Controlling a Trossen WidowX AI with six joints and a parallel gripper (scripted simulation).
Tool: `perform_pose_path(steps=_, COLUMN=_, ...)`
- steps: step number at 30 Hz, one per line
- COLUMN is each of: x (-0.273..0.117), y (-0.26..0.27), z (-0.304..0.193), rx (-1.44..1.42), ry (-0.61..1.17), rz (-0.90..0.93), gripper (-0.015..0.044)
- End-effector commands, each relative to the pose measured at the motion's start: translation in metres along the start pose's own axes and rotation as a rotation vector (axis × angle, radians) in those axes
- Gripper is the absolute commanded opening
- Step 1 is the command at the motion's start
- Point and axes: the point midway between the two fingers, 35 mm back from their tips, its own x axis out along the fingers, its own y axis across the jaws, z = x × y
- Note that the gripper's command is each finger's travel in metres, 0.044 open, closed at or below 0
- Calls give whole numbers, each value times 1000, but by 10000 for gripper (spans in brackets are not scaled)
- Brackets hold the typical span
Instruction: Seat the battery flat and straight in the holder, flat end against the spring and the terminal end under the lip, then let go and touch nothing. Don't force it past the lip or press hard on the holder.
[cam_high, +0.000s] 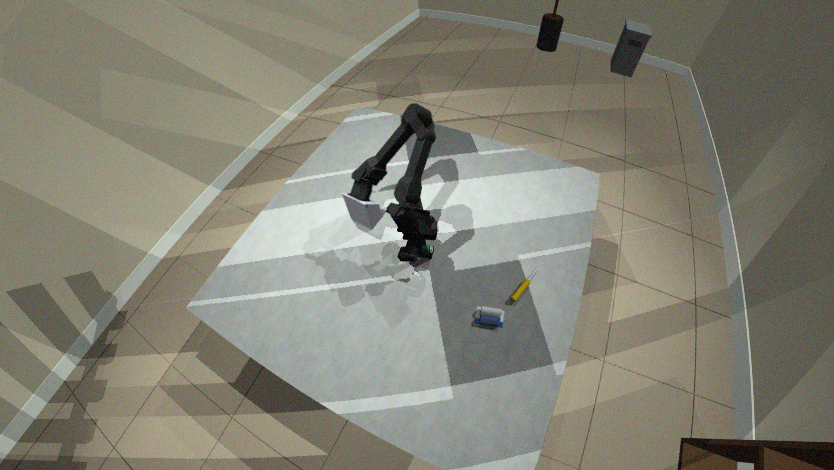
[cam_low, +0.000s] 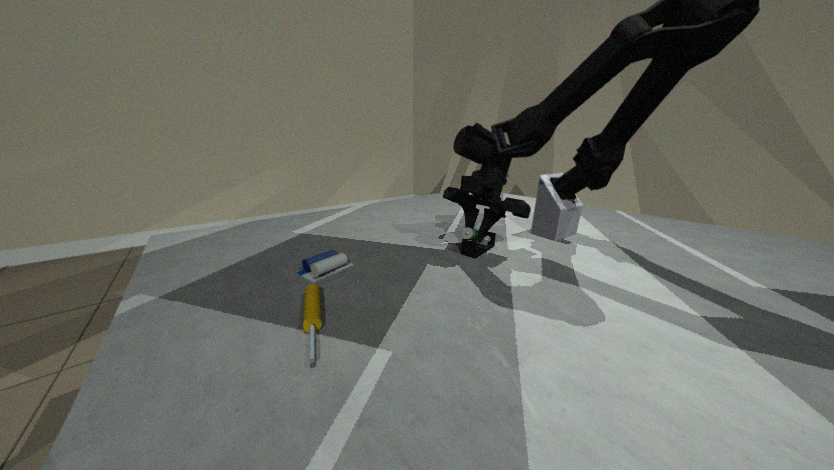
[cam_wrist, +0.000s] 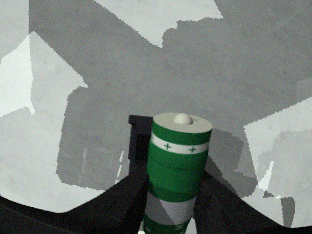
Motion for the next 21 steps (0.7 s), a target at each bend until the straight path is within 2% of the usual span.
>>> perform_pose_path(steps=1, x=2, y=0, z=-3, rx=4, ry=-14, rz=-2, gripper=86)
perform_pose_path(steps=21, x=4, y=7, z=-8, rx=9, ry=-100, rz=-14, gripper=86)
